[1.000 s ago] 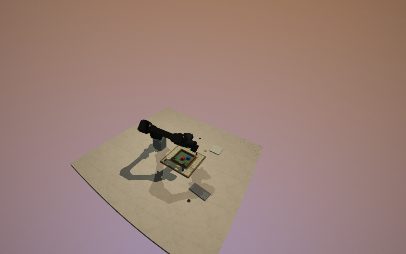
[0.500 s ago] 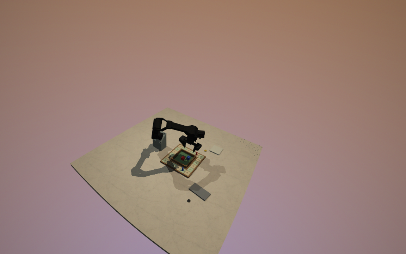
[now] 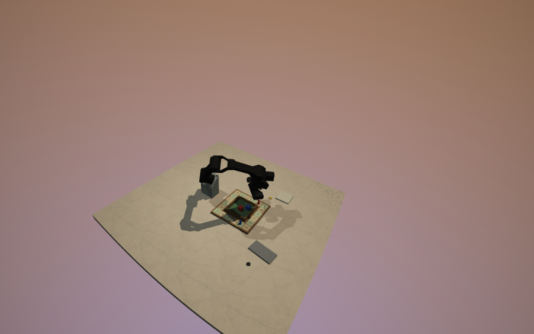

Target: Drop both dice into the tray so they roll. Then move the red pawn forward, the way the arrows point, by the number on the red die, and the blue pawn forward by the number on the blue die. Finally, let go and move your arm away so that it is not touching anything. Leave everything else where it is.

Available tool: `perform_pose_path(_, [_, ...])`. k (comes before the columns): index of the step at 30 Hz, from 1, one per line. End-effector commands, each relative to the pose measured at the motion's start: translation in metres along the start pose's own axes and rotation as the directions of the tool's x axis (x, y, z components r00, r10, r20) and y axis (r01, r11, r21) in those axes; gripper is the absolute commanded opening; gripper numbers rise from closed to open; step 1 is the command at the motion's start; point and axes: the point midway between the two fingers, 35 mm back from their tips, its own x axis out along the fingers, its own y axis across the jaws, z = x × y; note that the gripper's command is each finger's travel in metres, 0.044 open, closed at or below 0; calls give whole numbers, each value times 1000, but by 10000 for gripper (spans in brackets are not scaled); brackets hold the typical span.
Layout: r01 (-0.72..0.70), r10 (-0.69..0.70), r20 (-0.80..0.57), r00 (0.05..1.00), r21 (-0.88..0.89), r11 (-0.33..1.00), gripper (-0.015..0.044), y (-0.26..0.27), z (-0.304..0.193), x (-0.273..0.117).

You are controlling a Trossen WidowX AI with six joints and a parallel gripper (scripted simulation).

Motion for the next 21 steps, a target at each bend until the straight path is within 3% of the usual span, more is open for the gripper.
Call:
perform_pose_path(1, [29,-50,10,999,691,722,200,8,43,10])
perform_pose_path(21, [29,-53,10,999,734,678,200,10,47,11])
